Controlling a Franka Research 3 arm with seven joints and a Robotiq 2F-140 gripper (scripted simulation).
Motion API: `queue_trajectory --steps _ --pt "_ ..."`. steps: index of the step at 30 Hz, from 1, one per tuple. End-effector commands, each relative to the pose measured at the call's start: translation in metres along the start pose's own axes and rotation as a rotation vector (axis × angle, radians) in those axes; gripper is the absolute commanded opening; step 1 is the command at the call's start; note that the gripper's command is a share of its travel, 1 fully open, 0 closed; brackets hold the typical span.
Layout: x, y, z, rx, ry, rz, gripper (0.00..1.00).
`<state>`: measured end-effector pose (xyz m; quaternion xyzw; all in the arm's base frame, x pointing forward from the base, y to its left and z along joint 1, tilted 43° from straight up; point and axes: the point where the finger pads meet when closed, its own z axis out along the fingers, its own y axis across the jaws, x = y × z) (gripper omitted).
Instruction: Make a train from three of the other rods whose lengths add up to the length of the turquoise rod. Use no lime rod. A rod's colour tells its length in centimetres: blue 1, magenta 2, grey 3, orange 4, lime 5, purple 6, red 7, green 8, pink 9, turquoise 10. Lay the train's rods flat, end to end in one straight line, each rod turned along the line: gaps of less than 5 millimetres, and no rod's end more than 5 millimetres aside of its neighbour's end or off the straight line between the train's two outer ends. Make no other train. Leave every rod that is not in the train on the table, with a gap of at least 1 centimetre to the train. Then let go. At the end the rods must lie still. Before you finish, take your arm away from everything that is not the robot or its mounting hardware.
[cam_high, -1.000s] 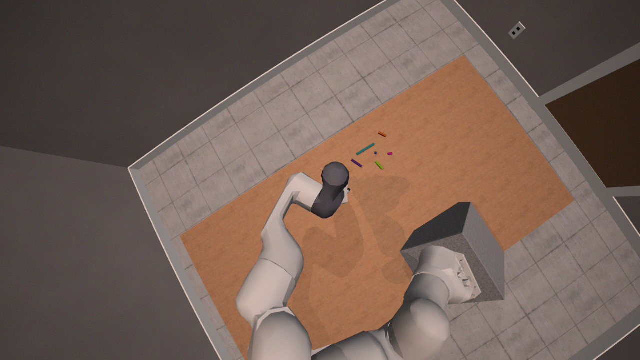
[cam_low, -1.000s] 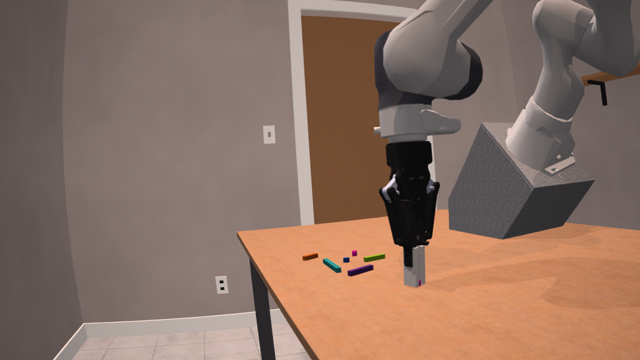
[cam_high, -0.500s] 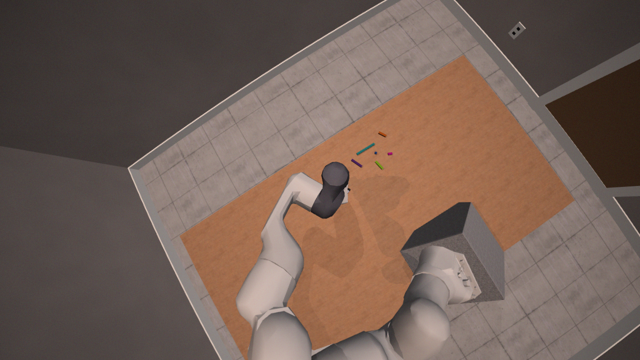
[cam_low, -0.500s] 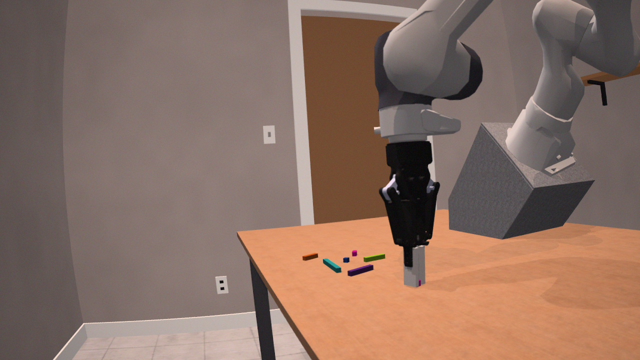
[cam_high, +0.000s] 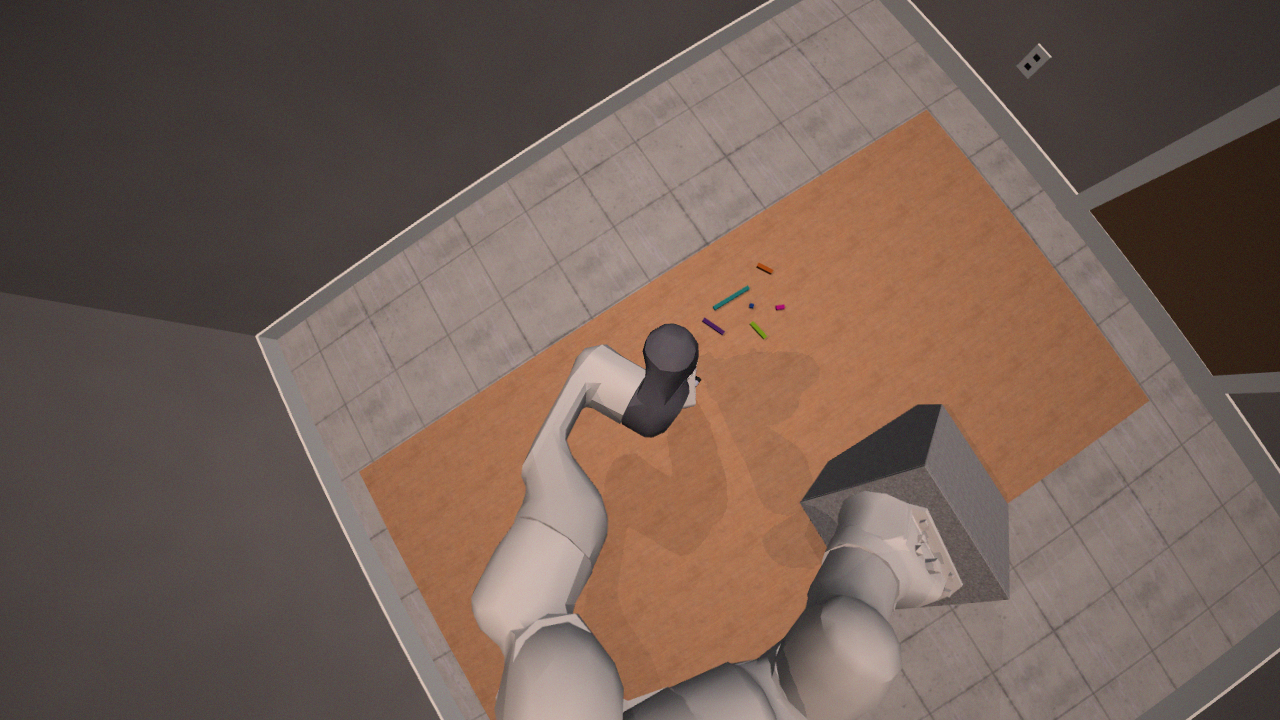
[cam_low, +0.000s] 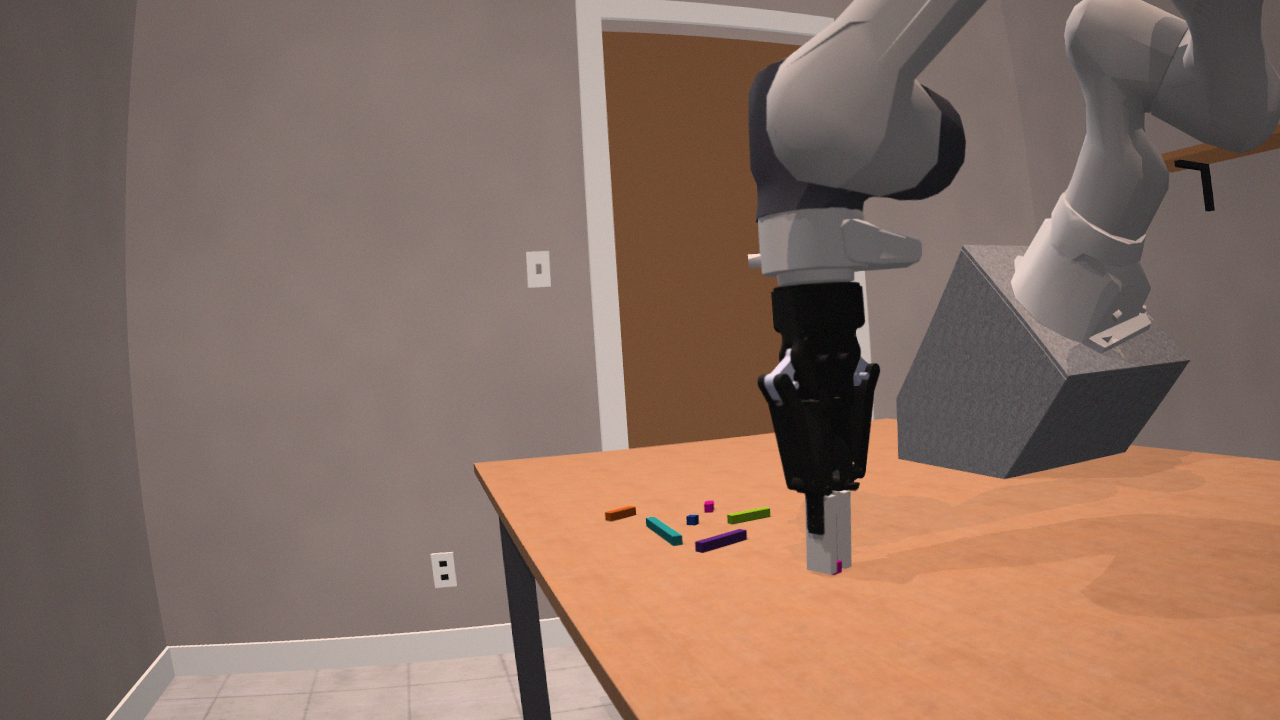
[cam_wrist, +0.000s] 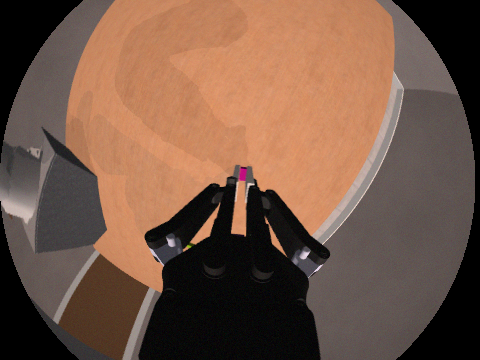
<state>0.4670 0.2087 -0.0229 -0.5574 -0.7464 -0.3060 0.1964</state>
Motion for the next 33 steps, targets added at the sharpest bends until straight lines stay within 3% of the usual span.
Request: queue_trajectory --steps 1,7,21,33 --pt "0.000 0.000 0.001 0.000 -0.002 -0.007 0.10" --pt "0.000 0.000 0.001 0.000 -0.002 -0.007 0.15" --pt "0.000 0.000 0.000 0.000 -0.002 -0.007 0.15" --pt "0.000 0.000 -0.037 0.000 -0.002 -0.007 0.15"
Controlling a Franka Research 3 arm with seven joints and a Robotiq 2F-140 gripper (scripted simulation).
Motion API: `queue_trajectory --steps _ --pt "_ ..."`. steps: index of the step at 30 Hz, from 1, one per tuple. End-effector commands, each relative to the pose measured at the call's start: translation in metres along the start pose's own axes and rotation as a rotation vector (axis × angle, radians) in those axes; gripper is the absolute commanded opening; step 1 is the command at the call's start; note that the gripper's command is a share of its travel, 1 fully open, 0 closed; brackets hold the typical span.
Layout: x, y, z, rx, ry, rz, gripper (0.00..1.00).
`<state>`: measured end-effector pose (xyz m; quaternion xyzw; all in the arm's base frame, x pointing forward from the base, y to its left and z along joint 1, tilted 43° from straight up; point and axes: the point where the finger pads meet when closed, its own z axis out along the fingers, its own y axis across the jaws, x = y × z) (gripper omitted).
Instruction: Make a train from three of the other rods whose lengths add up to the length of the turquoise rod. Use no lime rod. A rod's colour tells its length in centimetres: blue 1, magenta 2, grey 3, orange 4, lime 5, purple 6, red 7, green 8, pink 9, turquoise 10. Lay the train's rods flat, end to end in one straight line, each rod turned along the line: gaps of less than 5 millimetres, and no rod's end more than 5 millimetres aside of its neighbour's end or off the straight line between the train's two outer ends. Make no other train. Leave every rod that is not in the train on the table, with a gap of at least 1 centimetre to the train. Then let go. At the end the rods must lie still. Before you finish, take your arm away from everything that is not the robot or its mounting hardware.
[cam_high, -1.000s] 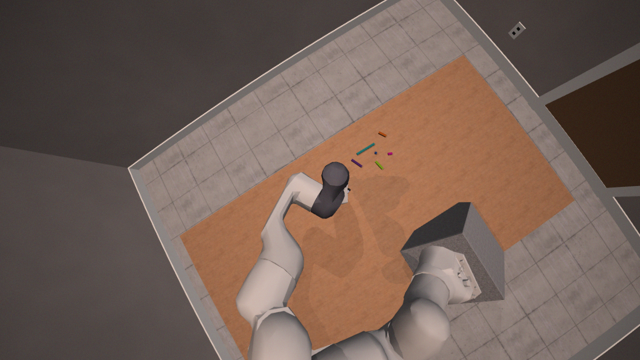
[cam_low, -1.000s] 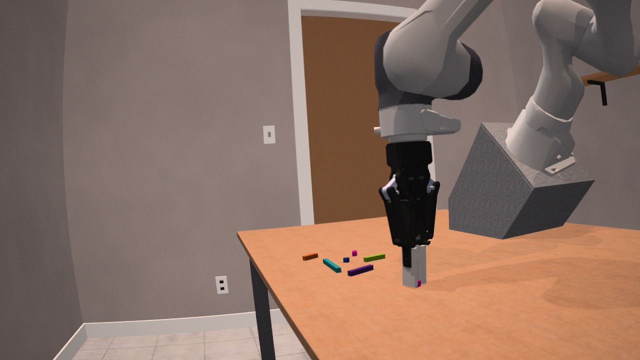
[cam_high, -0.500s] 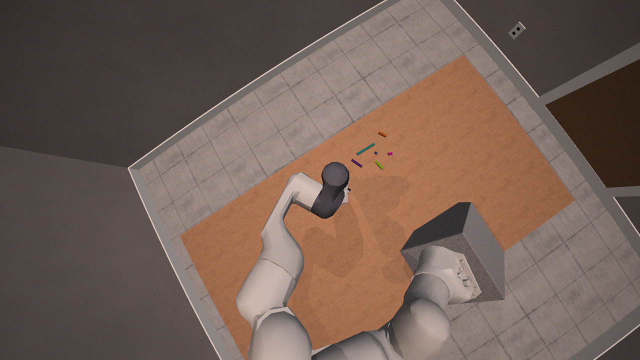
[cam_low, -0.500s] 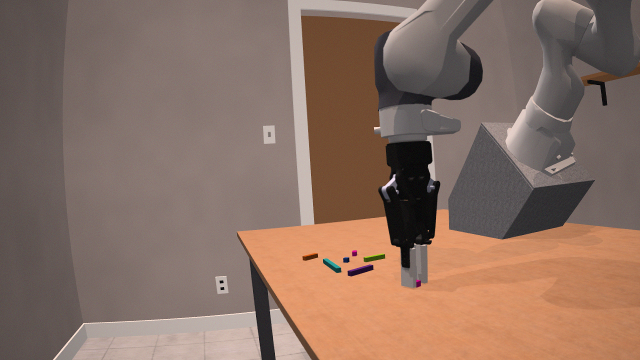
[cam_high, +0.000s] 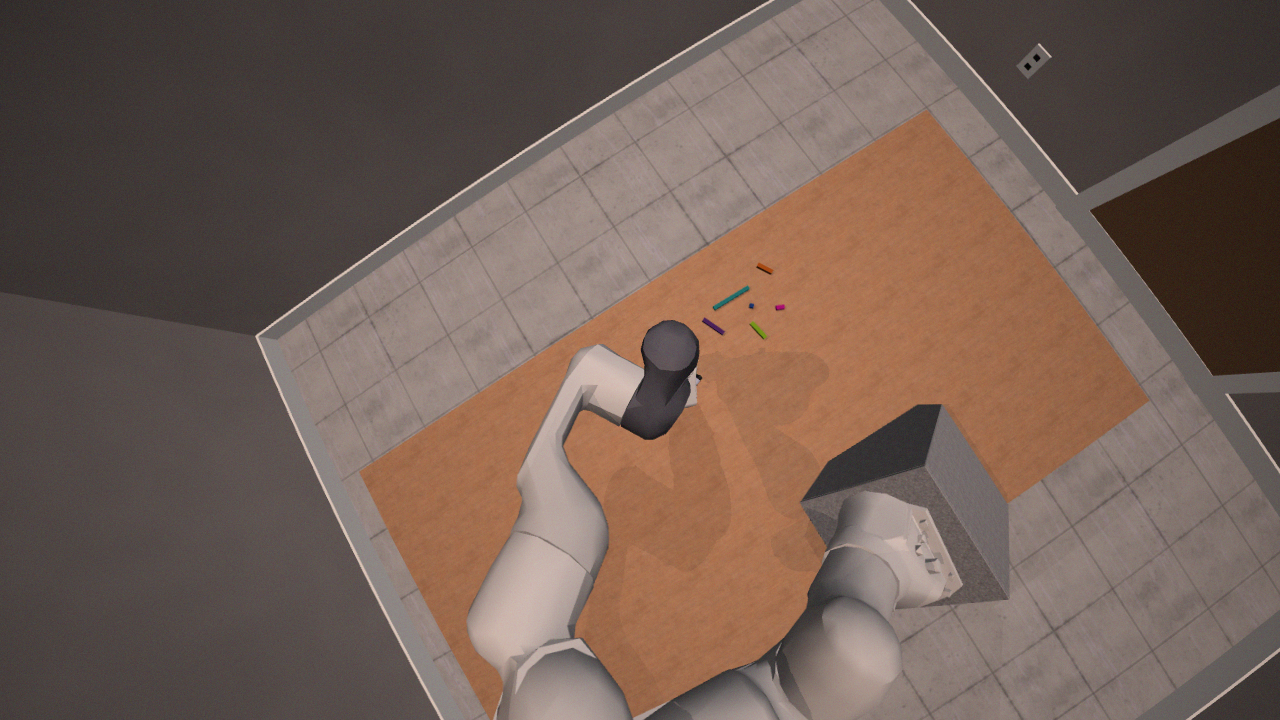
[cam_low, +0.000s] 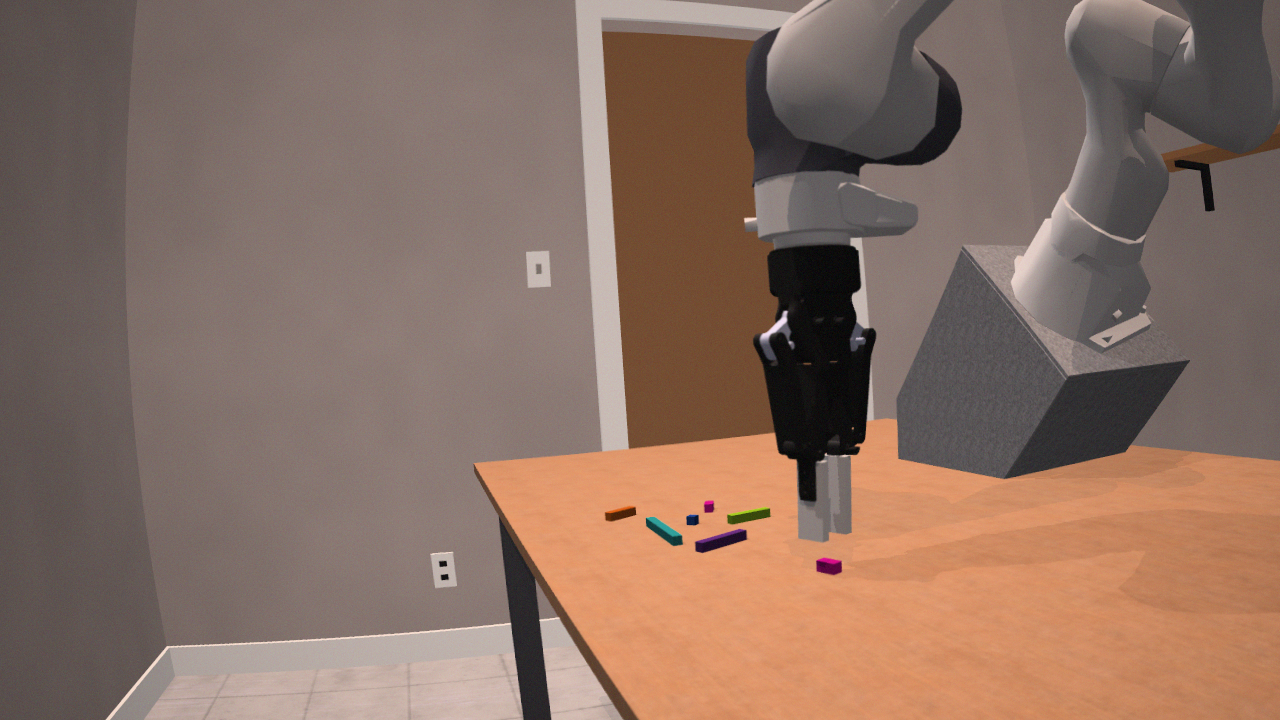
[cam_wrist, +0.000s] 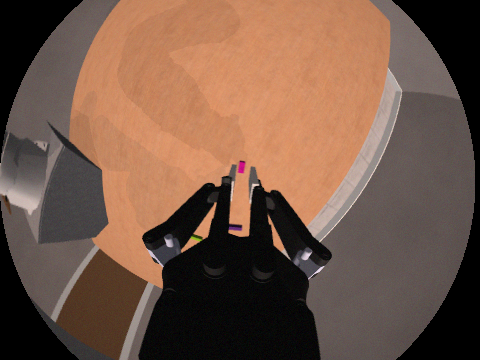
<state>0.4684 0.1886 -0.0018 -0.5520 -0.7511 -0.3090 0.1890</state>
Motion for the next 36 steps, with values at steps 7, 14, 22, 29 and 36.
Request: queue_trajectory --steps 7,14,22,29,36 --pt "0.001 -0.002 -0.044 0.008 0.004 0.012 0.15" --pt "0.001 -0.002 -0.060 0.008 0.004 0.012 0.15" --pt "0.001 -0.002 -0.060 0.008 0.004 0.012 1.00" --pt "0.001 -0.002 -0.060 0.008 0.004 0.012 1.00" --pt "0.001 -0.002 -0.060 0.008 0.004 0.012 1.00"
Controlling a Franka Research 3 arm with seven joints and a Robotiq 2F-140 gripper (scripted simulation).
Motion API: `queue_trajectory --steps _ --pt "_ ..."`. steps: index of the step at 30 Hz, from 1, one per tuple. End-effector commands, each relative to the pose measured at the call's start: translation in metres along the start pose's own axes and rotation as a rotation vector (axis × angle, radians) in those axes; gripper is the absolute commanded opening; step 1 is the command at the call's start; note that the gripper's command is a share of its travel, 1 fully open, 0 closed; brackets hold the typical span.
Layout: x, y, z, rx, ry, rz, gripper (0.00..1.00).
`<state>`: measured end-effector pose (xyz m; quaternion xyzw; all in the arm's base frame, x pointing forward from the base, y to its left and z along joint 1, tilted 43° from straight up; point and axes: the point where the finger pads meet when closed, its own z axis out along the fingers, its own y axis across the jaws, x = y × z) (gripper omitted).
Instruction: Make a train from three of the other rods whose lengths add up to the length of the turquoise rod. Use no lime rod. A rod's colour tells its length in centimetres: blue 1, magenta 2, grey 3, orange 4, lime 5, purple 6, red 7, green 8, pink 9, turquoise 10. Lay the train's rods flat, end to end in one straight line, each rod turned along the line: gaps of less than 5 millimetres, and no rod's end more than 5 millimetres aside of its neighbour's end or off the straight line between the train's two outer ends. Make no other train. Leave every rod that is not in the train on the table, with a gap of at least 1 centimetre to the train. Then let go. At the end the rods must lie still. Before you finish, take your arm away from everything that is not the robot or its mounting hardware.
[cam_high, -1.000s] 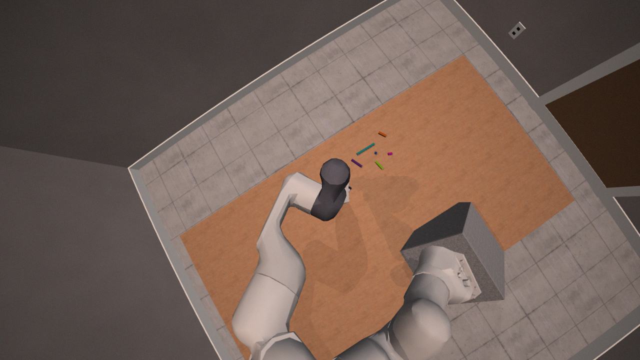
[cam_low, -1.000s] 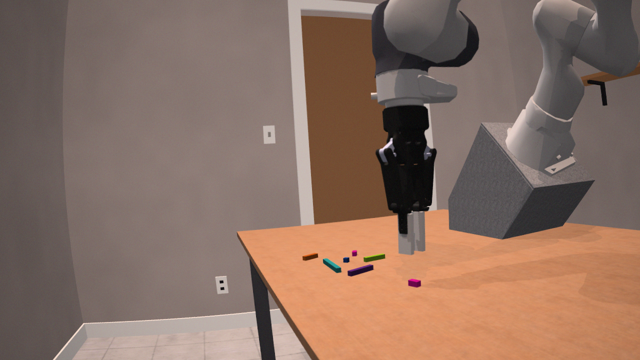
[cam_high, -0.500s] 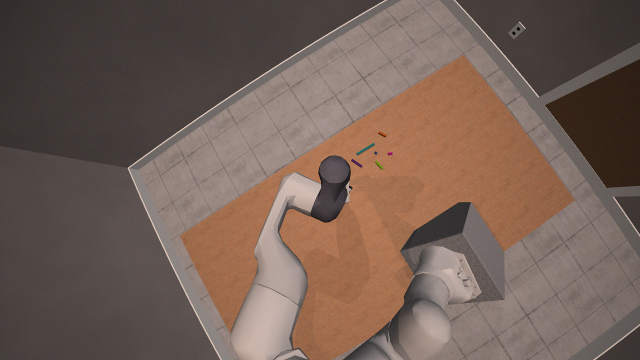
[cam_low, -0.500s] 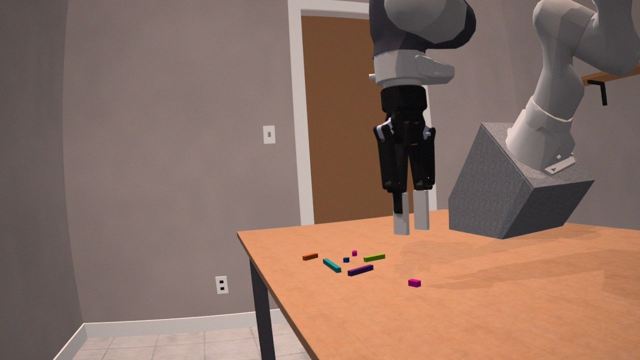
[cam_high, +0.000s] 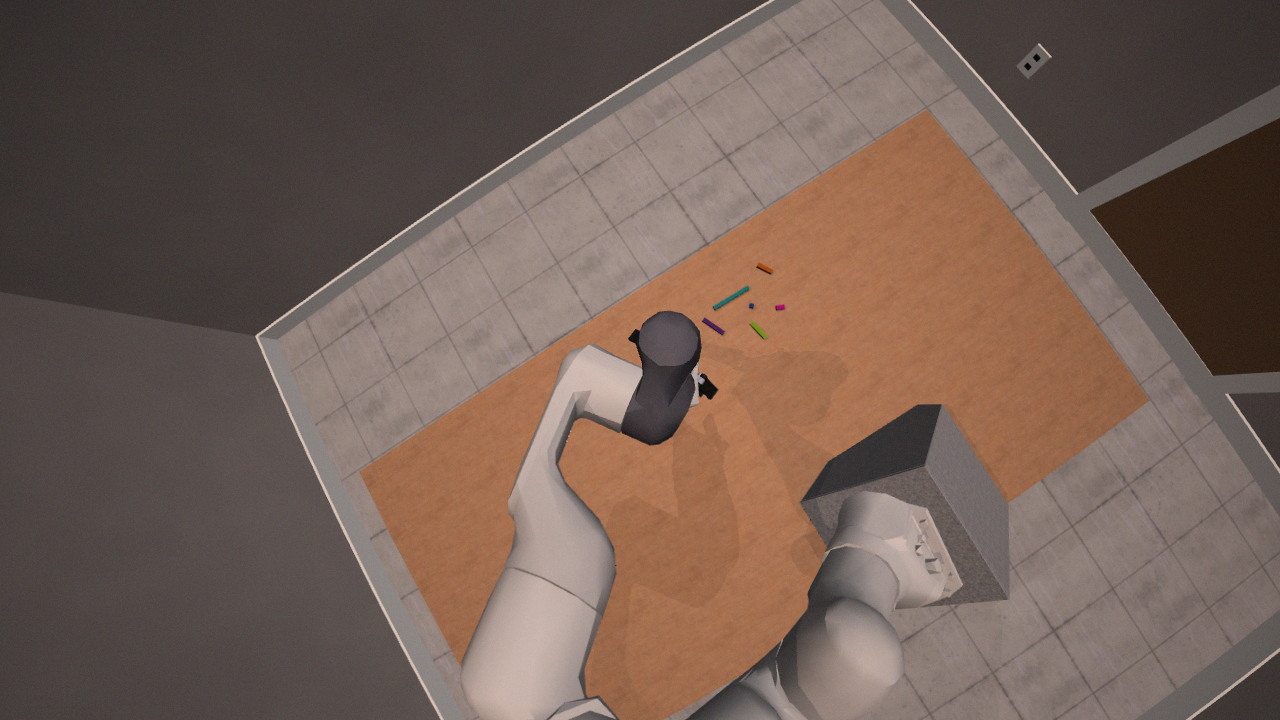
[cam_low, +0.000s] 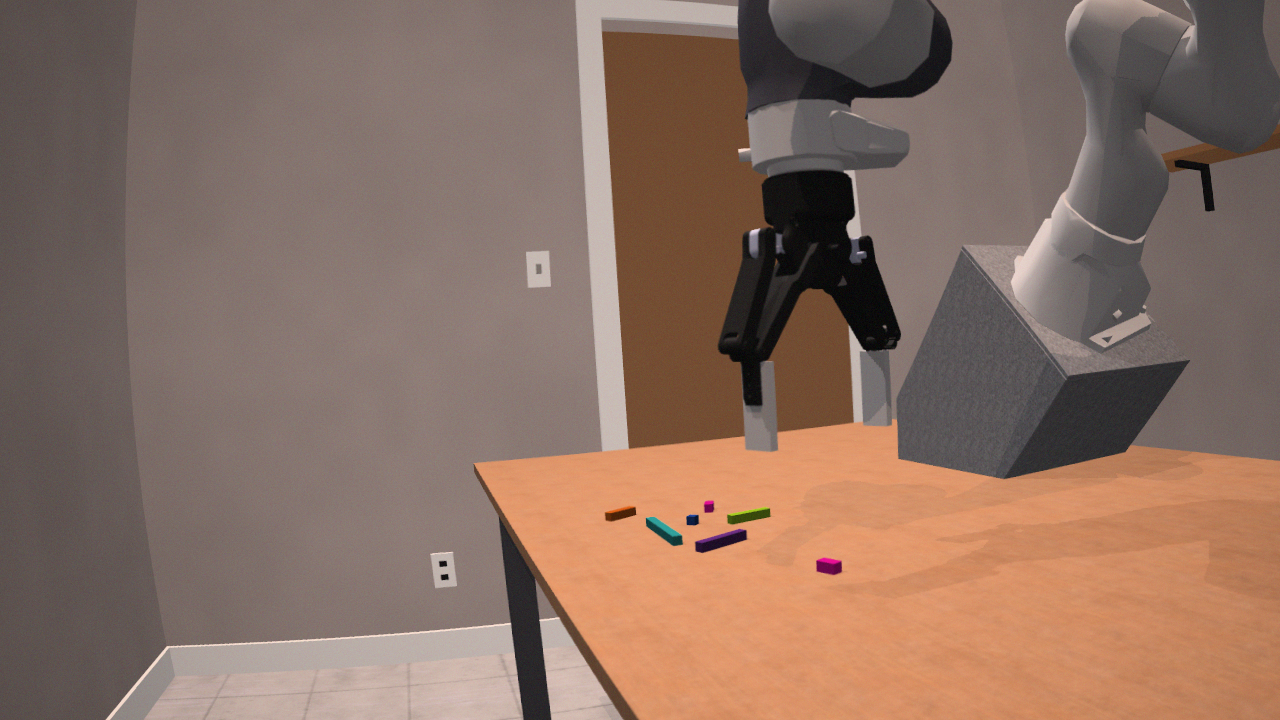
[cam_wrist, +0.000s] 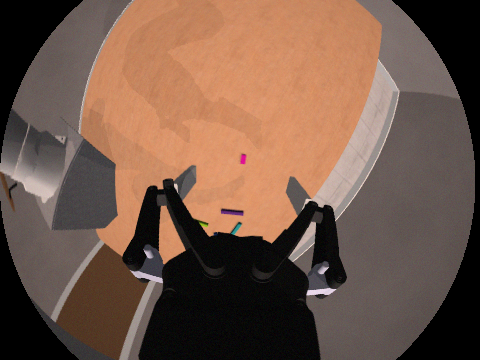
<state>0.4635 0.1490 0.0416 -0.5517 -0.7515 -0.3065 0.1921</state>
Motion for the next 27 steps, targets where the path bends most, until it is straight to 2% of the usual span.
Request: queue_trajectory --steps 1,5,12,14,15,16,21,27 --pt "0.001 0.000 -0.001 0.000 0.002 0.010 1.00" --pt "-0.008 0.000 0.000 -0.001 0.004 0.035 1.00" --pt "-0.101 -0.014 0.005 -0.010 0.012 0.300 1.00" --pt "-0.101 -0.014 0.005 -0.010 0.012 0.300 1.00" --pt "-0.129 -0.022 0.007 -0.011 0.012 0.377 1.00" --pt "-0.141 -0.027 0.007 -0.012 0.012 0.408 1.00" --pt "-0.192 -0.051 0.012 -0.011 0.011 0.549 1.00" --pt "-0.251 -0.091 0.018 -0.005 0.006 0.713 1.00"
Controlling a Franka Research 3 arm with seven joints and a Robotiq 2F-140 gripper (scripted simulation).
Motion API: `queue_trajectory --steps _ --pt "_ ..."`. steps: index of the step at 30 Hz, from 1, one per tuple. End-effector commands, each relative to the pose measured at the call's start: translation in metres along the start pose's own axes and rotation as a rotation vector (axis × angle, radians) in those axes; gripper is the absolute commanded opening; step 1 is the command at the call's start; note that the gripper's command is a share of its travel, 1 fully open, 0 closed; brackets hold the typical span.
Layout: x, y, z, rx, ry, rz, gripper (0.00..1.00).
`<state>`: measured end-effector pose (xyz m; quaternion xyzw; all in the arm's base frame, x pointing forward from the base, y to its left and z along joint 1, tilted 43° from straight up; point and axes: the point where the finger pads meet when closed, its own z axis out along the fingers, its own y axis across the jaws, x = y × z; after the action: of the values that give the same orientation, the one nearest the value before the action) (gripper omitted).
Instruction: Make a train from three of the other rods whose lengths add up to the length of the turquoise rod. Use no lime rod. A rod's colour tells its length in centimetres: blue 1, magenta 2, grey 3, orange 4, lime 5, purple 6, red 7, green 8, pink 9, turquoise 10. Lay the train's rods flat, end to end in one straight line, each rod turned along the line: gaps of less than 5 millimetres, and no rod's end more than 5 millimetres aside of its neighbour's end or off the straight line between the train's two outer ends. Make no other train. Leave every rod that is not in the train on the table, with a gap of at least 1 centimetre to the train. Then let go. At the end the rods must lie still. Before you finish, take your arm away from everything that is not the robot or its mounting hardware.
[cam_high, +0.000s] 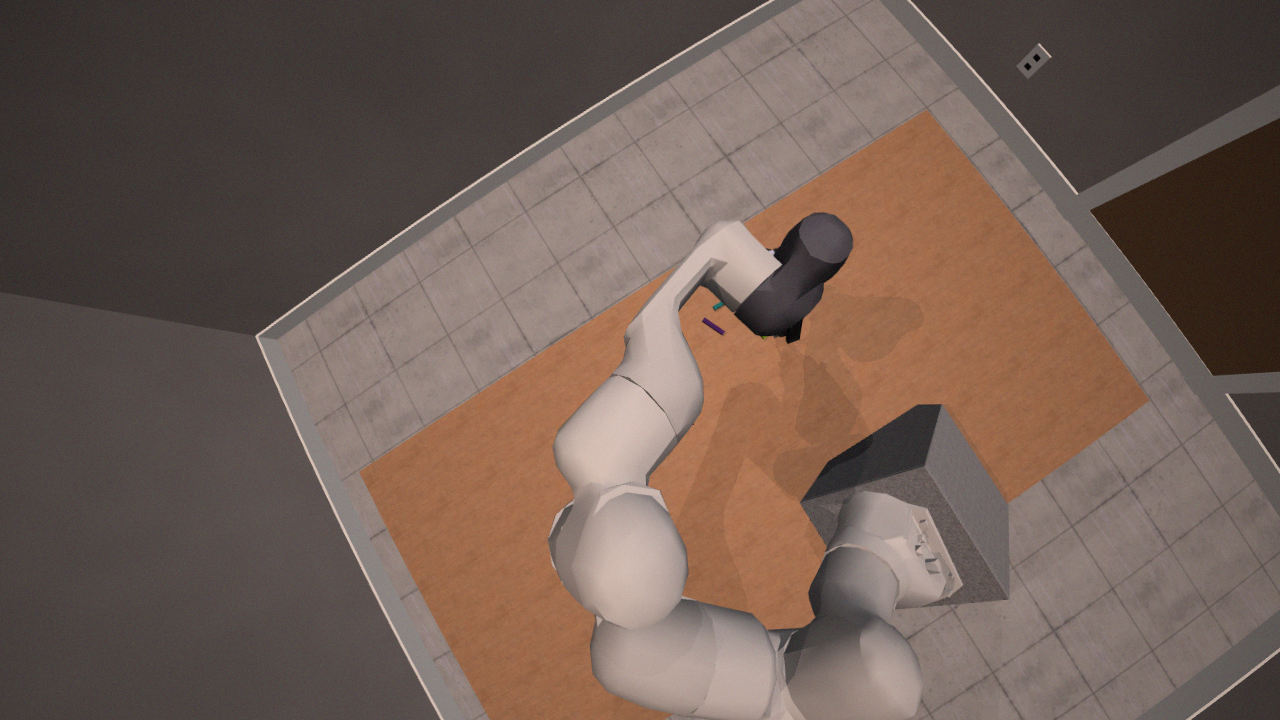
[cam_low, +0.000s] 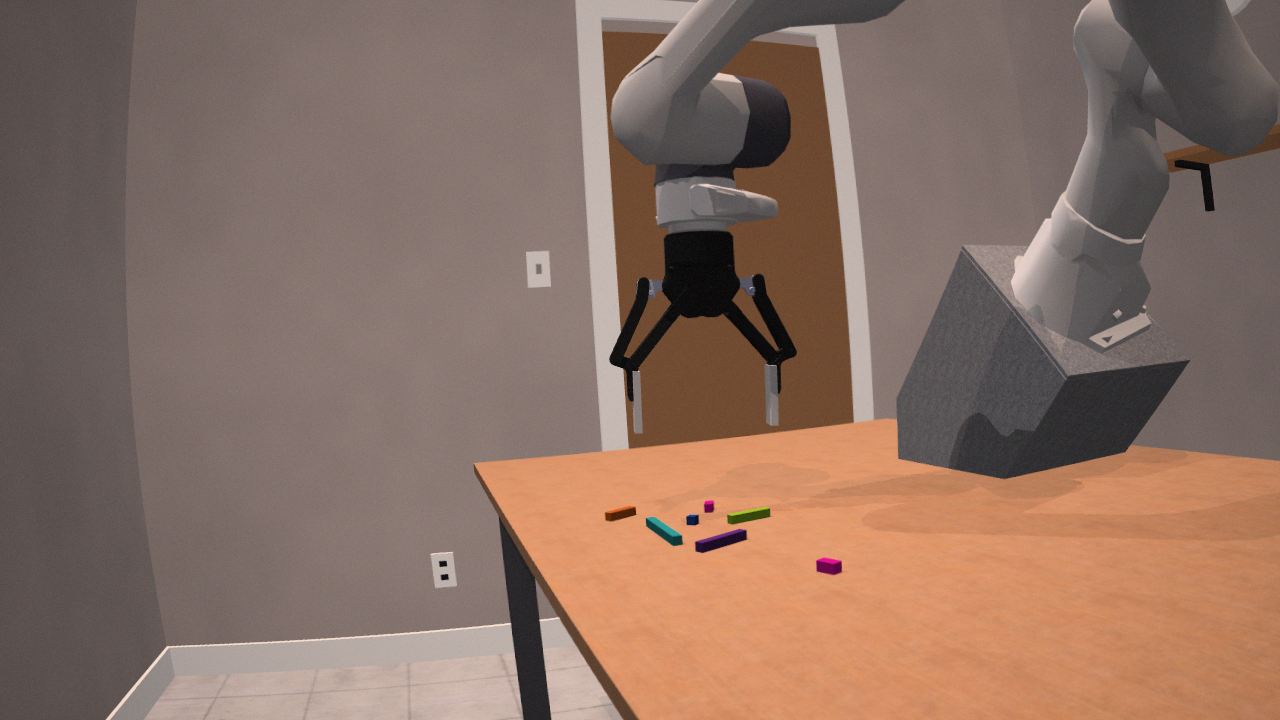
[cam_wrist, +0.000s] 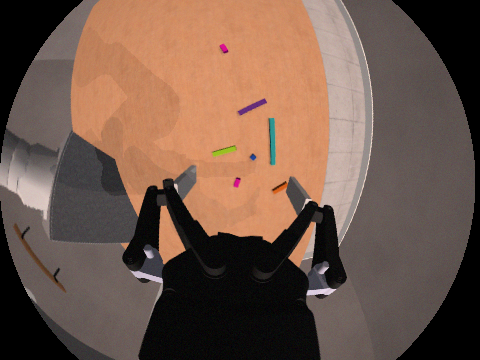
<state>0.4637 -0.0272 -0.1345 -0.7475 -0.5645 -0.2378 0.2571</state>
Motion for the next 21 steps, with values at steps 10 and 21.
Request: queue_trajectory --steps 10,21 --pt "-0.059 -0.007 0.011 0.026 0.020 0.227 0.15" --pt "-0.059 -0.007 0.011 0.026 0.020 0.227 0.15"
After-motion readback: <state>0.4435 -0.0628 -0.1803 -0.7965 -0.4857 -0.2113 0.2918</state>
